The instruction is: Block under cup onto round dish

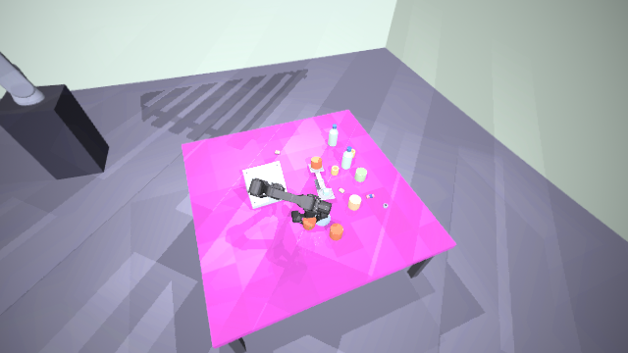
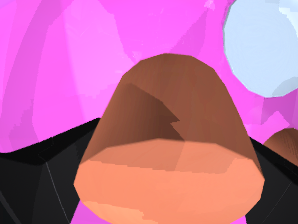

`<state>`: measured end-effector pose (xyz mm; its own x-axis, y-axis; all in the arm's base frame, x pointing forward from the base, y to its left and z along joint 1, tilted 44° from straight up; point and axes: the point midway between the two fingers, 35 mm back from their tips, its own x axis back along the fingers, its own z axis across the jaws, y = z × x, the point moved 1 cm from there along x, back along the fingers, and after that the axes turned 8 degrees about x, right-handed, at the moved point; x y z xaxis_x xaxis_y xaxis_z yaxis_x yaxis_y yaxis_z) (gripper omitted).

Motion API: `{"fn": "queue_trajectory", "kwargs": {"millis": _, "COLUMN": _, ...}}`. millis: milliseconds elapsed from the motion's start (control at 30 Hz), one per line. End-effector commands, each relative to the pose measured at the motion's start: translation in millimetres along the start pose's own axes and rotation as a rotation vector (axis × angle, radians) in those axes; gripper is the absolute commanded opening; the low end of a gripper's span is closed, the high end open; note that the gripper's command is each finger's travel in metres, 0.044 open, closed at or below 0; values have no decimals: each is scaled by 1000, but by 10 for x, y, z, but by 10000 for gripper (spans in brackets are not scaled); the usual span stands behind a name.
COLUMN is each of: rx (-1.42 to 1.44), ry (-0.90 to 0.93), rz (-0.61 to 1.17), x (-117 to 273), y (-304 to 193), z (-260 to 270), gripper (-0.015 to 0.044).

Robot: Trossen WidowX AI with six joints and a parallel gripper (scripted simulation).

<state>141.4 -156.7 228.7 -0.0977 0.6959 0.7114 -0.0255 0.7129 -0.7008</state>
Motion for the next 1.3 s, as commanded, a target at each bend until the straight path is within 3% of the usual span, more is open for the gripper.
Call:
{"fn": "queue_trajectory", "kwargs": {"millis": 0, "rx": 0, "ry": -2, "rz": 0, "x": -120, "y": 9, "z": 13, "gripper": 0}}
{"fn": "queue_trajectory", "kwargs": {"millis": 767, "rx": 1, "ry": -2, "rz": 5, "x": -500, "y": 3, "z": 23, "gripper": 0}}
{"fn": "queue_trajectory", "kwargs": {"millis": 1267, "rx": -3, "ry": -4, "rz": 9, "x": -433, "y": -10, "z": 23, "gripper": 394}}
